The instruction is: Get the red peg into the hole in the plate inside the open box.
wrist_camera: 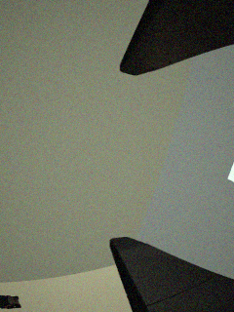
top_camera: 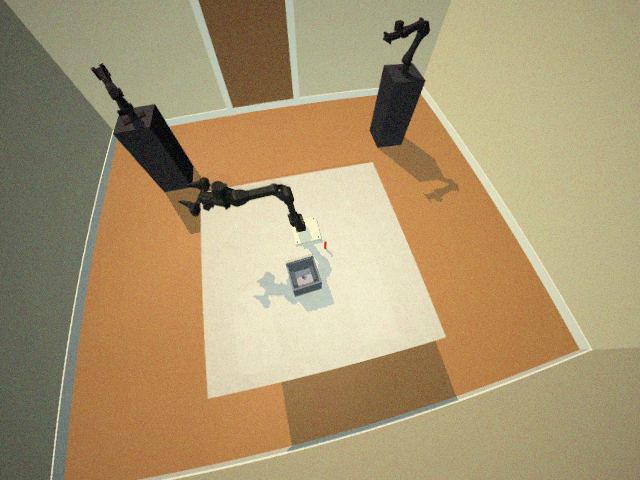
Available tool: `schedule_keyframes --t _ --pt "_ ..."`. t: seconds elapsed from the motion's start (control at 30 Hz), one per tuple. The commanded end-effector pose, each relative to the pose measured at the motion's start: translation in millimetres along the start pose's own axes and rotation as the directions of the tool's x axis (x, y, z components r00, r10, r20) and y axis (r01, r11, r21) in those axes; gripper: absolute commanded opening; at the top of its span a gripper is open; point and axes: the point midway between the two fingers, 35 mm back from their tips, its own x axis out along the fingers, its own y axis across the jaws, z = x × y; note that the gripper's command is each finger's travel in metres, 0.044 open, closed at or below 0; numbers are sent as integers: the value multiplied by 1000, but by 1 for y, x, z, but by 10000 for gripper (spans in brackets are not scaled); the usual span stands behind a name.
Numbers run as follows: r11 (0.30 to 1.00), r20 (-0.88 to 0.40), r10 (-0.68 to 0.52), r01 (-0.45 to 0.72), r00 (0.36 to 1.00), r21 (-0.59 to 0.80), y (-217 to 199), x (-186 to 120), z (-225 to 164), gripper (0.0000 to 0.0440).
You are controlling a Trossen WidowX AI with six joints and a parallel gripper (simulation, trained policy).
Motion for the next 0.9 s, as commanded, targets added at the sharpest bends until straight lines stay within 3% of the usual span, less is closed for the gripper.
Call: schedule_keyframes --t 0.0,0.43,0.87 --pt "998 4 -60 60 998 13 -18 -13 -9 440" --pt "949 56 -315 314 947 26 -93 -72 -22 440" --pt "839 104 -544 543 833 38 -151 -141 -27 440"
